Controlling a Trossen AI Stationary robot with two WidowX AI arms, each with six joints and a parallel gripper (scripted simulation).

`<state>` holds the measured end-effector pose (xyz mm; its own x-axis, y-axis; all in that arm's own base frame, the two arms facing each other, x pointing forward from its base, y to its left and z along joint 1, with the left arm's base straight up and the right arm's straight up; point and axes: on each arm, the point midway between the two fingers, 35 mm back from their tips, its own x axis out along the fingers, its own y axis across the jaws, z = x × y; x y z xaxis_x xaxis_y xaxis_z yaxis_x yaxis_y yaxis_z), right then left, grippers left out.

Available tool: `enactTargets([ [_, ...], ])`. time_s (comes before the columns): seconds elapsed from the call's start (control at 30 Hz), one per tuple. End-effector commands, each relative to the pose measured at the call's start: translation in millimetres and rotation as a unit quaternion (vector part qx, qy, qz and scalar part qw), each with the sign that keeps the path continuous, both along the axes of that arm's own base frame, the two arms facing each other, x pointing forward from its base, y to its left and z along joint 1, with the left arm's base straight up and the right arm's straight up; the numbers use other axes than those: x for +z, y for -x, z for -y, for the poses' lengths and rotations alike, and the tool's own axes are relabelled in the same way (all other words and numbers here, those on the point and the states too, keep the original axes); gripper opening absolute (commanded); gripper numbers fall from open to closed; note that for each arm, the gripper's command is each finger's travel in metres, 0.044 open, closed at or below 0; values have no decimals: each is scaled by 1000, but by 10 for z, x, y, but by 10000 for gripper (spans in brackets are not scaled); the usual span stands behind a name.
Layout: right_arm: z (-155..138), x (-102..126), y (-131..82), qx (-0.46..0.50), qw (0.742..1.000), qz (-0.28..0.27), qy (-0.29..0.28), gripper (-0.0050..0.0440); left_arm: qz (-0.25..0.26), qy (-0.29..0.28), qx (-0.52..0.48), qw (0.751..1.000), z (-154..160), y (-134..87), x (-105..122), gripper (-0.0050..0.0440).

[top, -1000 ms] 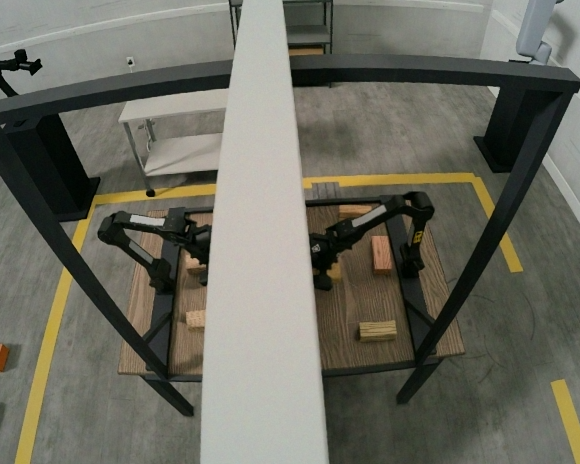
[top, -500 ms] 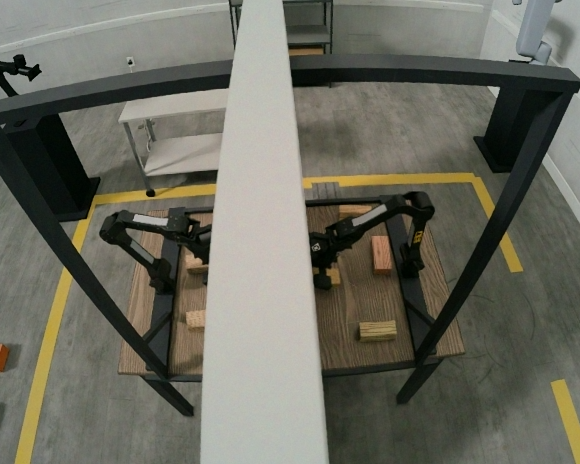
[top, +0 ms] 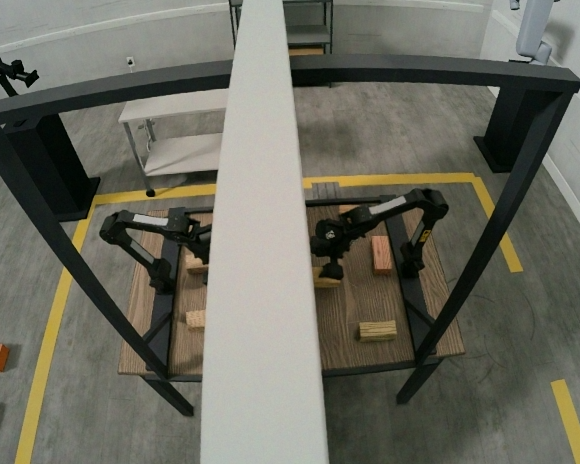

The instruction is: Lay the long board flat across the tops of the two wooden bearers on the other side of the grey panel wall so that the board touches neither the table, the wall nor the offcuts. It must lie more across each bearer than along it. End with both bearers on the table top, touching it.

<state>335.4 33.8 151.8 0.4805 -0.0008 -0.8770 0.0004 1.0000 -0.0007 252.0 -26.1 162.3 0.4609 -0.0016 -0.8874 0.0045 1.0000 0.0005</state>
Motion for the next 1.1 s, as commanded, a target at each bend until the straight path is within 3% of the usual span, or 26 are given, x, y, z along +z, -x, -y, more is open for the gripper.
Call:
enactTargets([
  [0.0,-3,-21,239,-2,1000,10,-1,400,14,1,1,1000,-6,-28,78,400],
  [0.43,0,-112,443,-2,1000,2,-2,400,14,1,1,1000,-6,-28,78,400],
  [0.63,0,-113,440,-2,1000,0,-3,400,14,1,1,1000,-6,-28,78,400],
  [0.93,2,-315,514,-3,999,54,-2,400,14,1,1,1000,-6,-28,78,400],
  [1.07,6,-450,456,-1,999,50,-1,400,14,1,1,1000,-6,-28,78,400],
])
